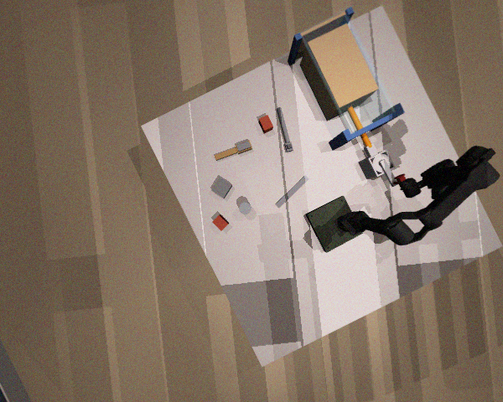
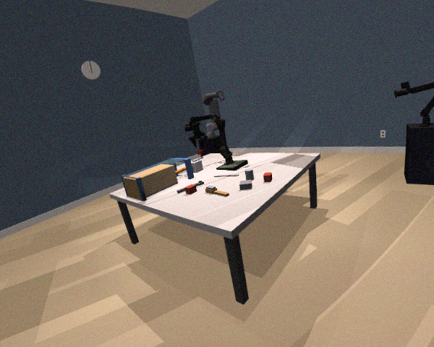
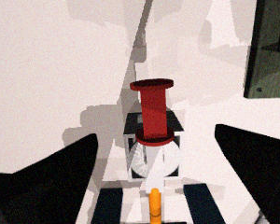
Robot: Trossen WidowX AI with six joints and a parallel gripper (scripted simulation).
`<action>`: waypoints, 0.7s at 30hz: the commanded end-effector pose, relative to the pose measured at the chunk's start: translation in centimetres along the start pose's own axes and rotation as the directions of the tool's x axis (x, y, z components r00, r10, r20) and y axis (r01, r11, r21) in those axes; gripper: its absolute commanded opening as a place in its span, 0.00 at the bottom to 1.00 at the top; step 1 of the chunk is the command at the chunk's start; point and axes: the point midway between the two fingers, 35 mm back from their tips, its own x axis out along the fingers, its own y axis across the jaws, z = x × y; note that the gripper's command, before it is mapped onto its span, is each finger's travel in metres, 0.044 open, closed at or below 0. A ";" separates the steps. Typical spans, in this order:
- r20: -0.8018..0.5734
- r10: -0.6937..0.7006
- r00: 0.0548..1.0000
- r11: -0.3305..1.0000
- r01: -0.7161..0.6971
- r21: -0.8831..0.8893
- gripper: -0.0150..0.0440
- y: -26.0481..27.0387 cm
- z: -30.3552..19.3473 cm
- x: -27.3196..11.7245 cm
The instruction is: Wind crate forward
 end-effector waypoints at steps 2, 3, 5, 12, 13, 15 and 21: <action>-0.002 -0.003 1.000 1.000 0.003 -0.008 1.00 0.0 0.0 0.8; -0.002 -0.003 1.000 1.000 0.003 -0.008 1.00 0.0 0.0 1.0; -0.002 -0.004 1.000 1.000 0.004 -0.008 1.00 0.0 0.0 1.3; -0.001 -0.006 1.000 1.000 0.006 -0.009 1.00 0.1 0.0 2.5; 0.000 -0.006 1.000 1.000 0.006 -0.009 1.00 0.1 0.0 2.6; 0.000 -0.007 1.000 1.000 0.007 -0.010 1.00 0.1 0.0 2.9; 0.001 -0.009 1.000 1.000 0.009 -0.011 1.00 0.1 0.0 3.9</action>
